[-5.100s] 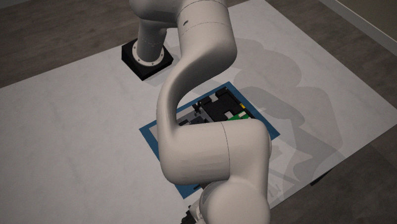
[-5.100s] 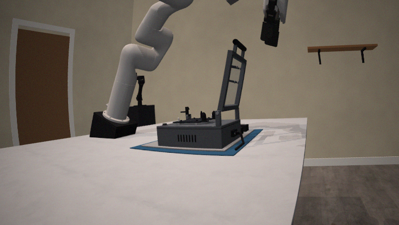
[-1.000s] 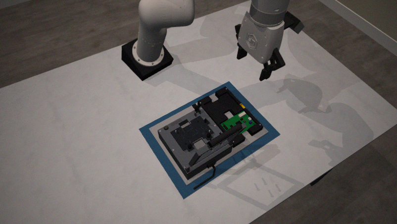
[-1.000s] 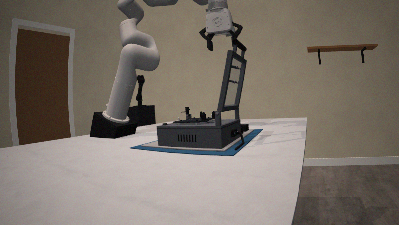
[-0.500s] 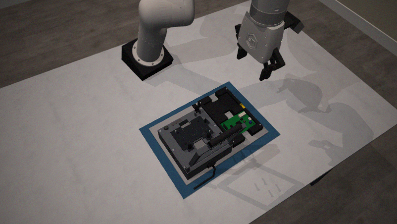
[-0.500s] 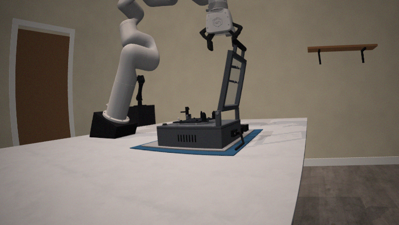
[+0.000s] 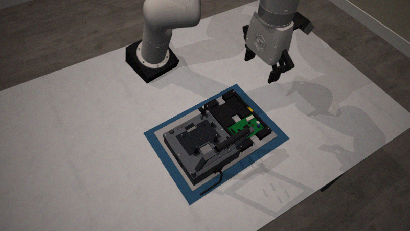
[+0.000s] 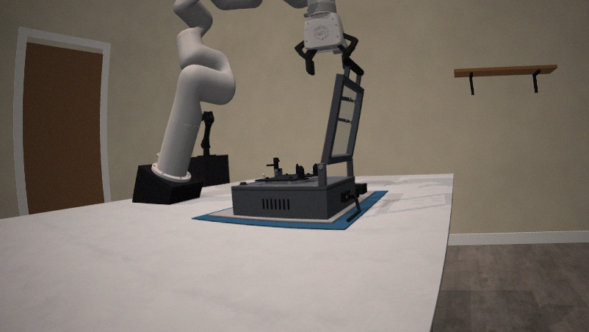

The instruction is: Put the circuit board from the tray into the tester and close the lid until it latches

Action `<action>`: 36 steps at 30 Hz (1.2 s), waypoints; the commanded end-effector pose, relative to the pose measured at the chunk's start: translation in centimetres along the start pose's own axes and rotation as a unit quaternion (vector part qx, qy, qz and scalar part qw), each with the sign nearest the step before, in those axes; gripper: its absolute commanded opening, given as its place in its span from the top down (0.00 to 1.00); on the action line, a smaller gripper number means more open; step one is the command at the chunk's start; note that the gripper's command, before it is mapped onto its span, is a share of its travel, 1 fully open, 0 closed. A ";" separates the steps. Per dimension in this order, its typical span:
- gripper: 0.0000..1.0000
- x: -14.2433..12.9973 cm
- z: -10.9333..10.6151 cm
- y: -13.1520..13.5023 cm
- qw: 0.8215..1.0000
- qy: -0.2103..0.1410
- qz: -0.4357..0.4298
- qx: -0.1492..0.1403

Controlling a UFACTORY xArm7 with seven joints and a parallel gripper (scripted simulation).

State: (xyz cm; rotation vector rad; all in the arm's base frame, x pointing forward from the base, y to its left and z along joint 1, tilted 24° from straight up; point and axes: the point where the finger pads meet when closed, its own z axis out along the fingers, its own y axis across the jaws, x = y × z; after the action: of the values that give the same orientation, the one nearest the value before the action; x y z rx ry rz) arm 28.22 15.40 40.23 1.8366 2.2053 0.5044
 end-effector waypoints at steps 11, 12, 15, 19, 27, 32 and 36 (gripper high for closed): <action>0.00 0.3 1.5 0.1 1.000 0.000 0.000 -0.002; 0.00 0.4 2.1 0.1 1.000 0.000 0.000 -0.002; 0.00 0.8 4.1 0.2 1.000 0.000 0.000 -0.002; 0.00 1.1 5.8 0.2 1.000 0.000 0.000 -0.002; 0.00 2.5 13.4 0.4 1.000 0.000 0.000 -0.002; 0.00 3.3 17.7 0.5 1.000 0.000 0.000 -0.002; 0.00 3.6 19.2 0.5 1.000 0.000 0.000 -0.002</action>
State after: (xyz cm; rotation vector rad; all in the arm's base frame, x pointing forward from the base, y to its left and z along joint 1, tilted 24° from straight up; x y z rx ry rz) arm 33.86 20.29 24.64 1.8401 2.2103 0.4982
